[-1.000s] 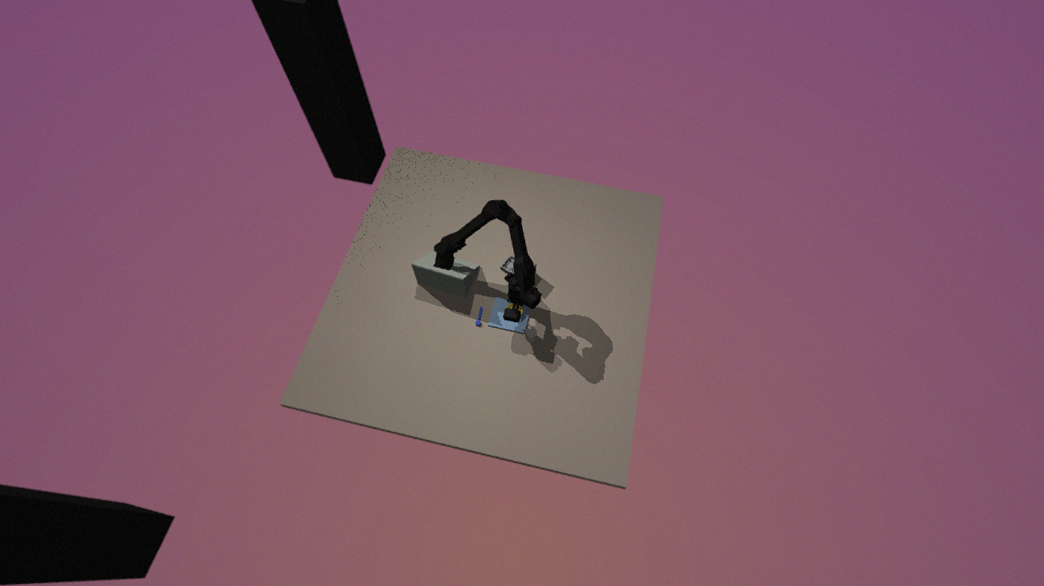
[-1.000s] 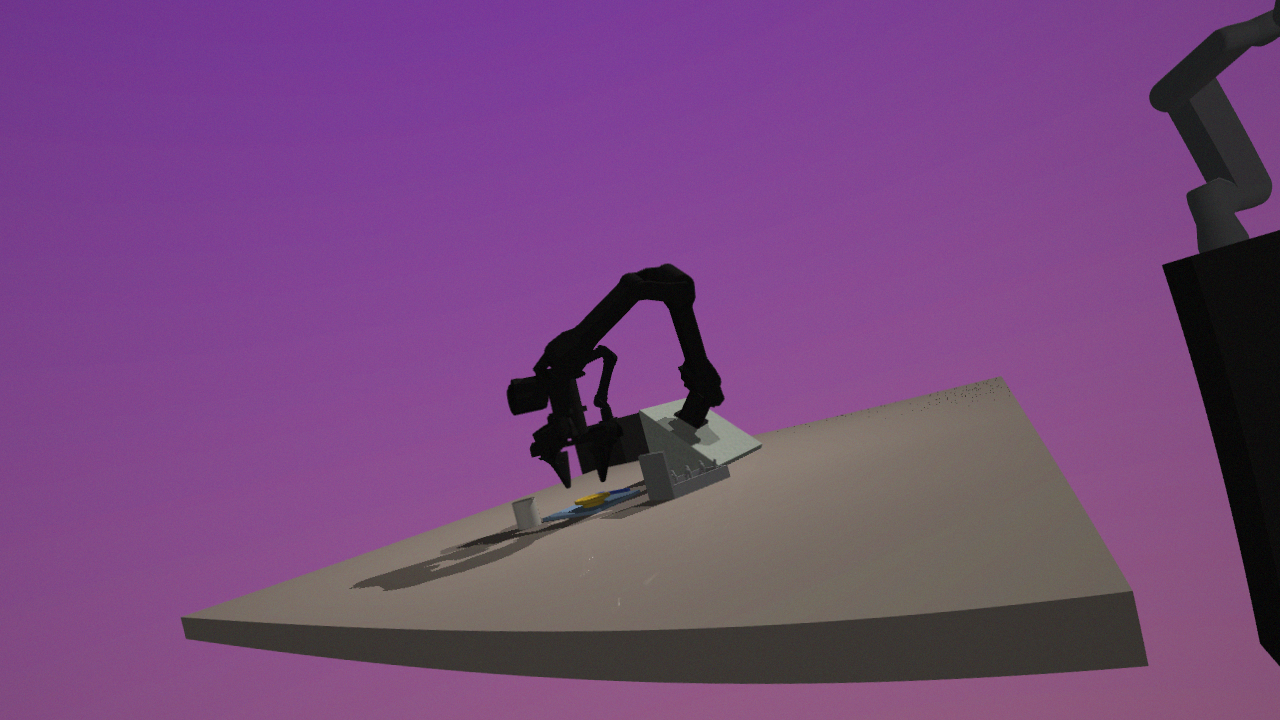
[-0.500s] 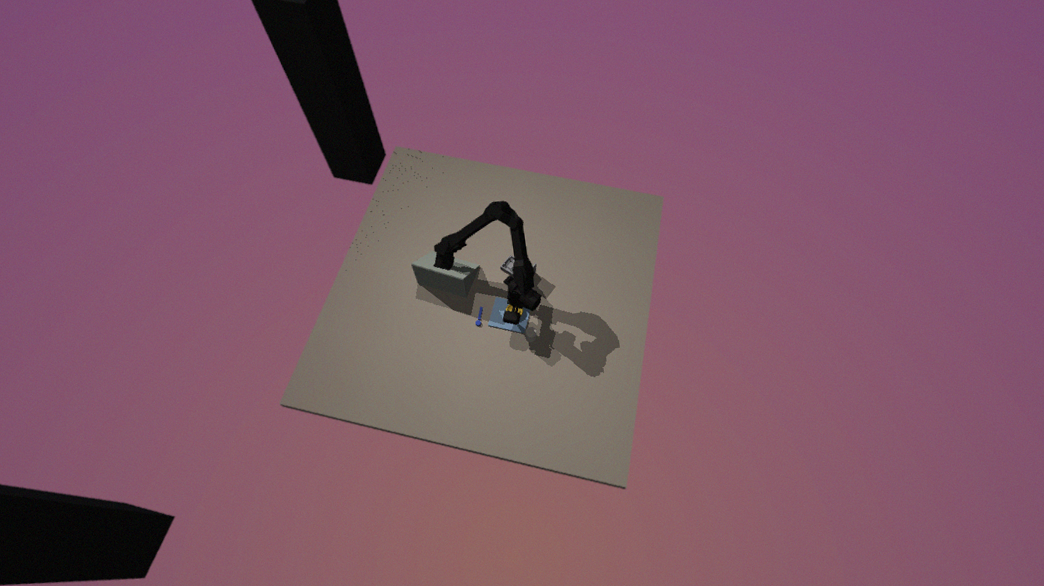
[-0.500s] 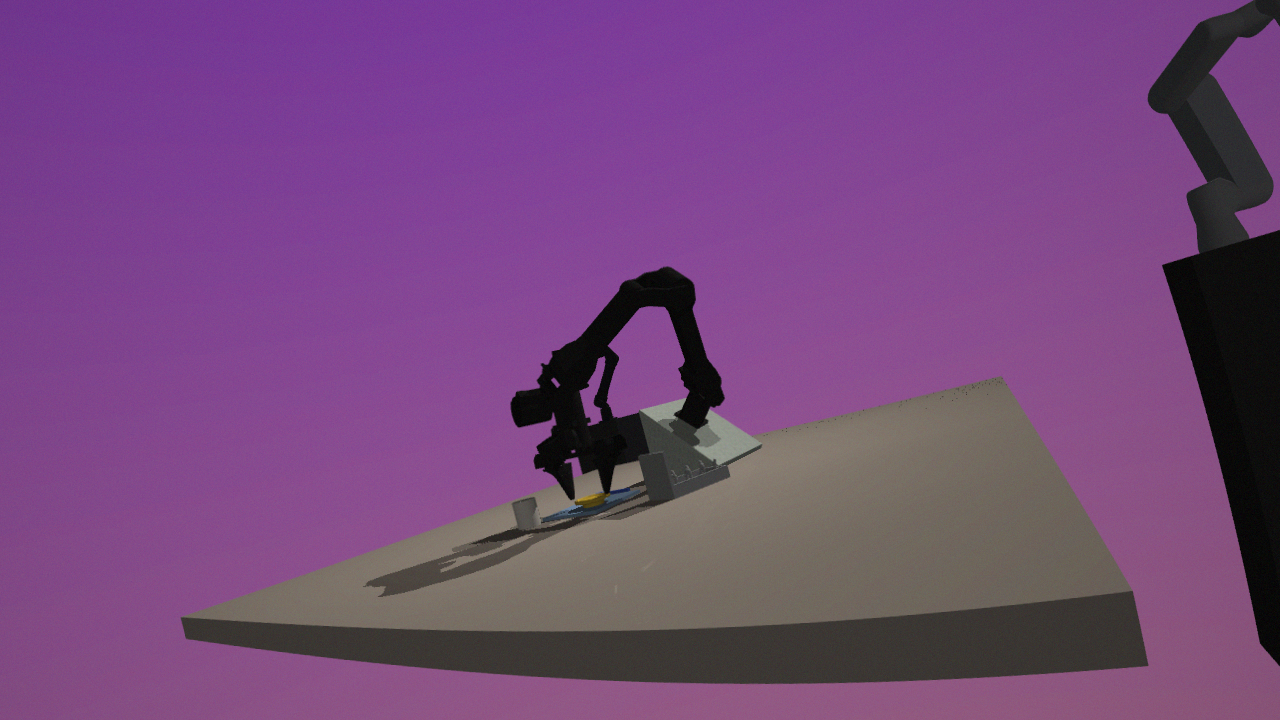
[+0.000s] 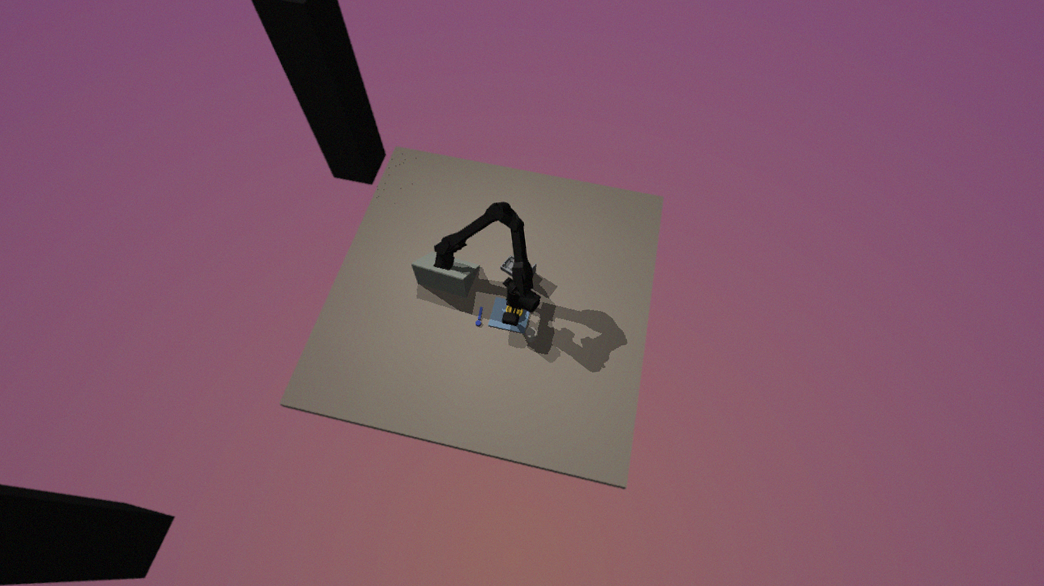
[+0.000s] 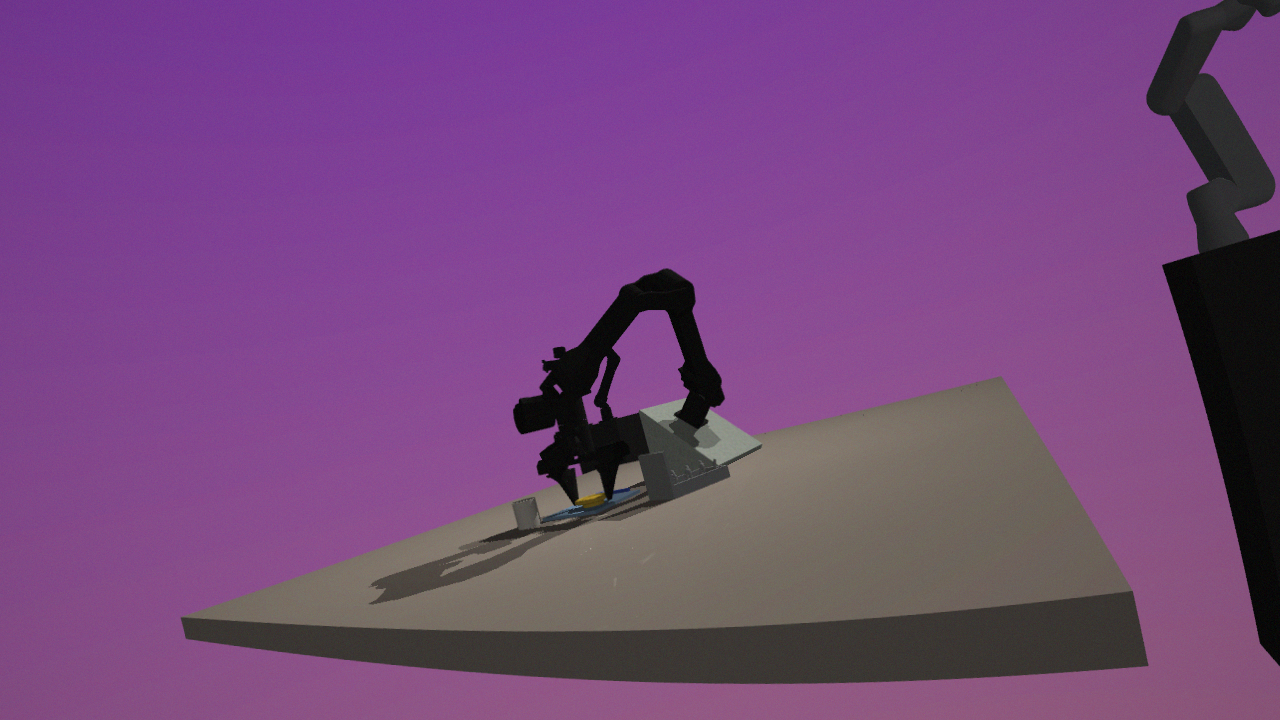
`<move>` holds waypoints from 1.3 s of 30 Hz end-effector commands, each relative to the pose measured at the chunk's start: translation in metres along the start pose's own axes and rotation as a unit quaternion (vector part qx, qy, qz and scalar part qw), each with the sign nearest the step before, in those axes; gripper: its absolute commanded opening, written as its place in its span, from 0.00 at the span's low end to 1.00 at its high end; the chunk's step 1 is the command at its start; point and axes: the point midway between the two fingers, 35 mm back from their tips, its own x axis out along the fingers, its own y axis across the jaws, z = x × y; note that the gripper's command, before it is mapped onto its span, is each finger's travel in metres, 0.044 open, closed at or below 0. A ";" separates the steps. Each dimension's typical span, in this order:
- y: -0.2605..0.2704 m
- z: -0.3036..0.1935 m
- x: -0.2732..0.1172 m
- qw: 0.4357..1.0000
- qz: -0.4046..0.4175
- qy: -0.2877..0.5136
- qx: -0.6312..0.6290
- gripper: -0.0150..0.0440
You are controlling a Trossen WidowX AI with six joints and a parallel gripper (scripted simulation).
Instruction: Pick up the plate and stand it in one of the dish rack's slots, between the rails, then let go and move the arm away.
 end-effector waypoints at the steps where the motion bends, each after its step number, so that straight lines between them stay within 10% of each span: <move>1: 0.000 -0.002 0.003 1.000 0.003 0.003 0.004 0.89; 11: 0.000 -0.002 0.003 1.000 0.003 0.003 0.004 0.78; 23: -0.007 0.009 -0.048 1.000 -0.003 0.003 0.005 0.25; 39: -0.013 0.014 -0.127 1.000 -0.004 0.003 0.005 0.25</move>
